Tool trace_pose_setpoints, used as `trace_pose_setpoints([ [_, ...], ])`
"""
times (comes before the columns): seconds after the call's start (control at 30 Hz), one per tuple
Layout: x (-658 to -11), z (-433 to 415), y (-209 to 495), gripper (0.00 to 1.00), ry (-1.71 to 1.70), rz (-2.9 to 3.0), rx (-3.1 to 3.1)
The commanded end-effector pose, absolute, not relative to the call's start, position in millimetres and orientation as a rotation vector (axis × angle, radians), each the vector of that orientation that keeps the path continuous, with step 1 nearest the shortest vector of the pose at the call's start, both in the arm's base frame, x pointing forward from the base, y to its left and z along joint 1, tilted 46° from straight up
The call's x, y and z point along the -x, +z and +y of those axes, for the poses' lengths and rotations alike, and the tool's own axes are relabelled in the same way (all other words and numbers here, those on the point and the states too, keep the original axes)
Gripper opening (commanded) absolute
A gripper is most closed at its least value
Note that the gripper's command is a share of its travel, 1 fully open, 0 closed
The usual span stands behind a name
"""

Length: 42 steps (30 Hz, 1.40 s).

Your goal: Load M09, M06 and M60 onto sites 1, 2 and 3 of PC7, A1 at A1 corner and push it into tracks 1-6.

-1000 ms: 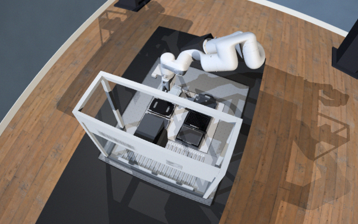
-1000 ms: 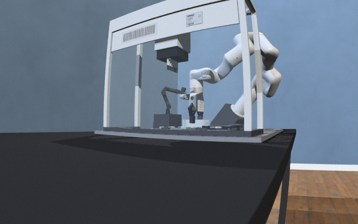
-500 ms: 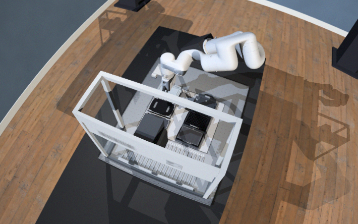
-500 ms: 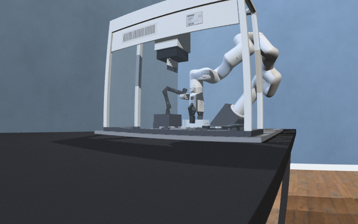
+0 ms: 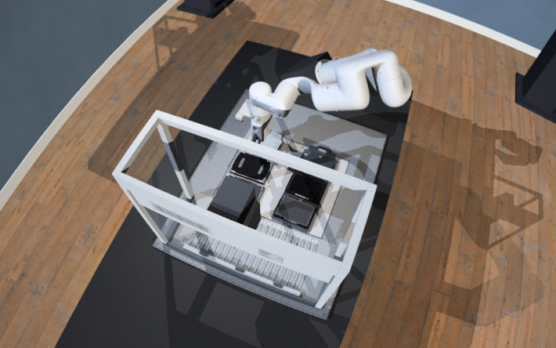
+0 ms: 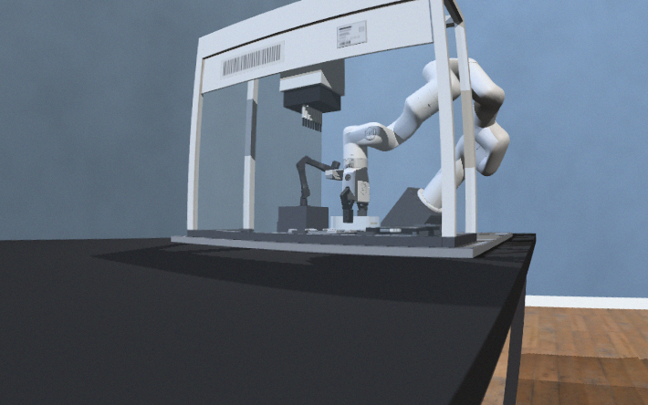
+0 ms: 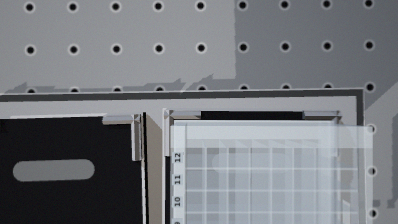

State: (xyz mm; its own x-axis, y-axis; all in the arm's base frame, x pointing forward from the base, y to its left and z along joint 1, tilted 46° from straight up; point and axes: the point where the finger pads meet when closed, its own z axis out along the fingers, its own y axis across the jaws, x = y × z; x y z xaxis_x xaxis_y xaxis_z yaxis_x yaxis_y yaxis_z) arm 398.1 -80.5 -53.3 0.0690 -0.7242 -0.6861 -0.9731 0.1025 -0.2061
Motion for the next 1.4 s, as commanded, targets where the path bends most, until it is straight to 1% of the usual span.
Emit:
trace_pose_setpoints([
  [0.0,-398.6,-83.0,-52.8,0.00,0.464,1.712,1.675],
  [1.37,-394.2,-96.6,-38.7,0.00,0.464,1.712,1.674],
])
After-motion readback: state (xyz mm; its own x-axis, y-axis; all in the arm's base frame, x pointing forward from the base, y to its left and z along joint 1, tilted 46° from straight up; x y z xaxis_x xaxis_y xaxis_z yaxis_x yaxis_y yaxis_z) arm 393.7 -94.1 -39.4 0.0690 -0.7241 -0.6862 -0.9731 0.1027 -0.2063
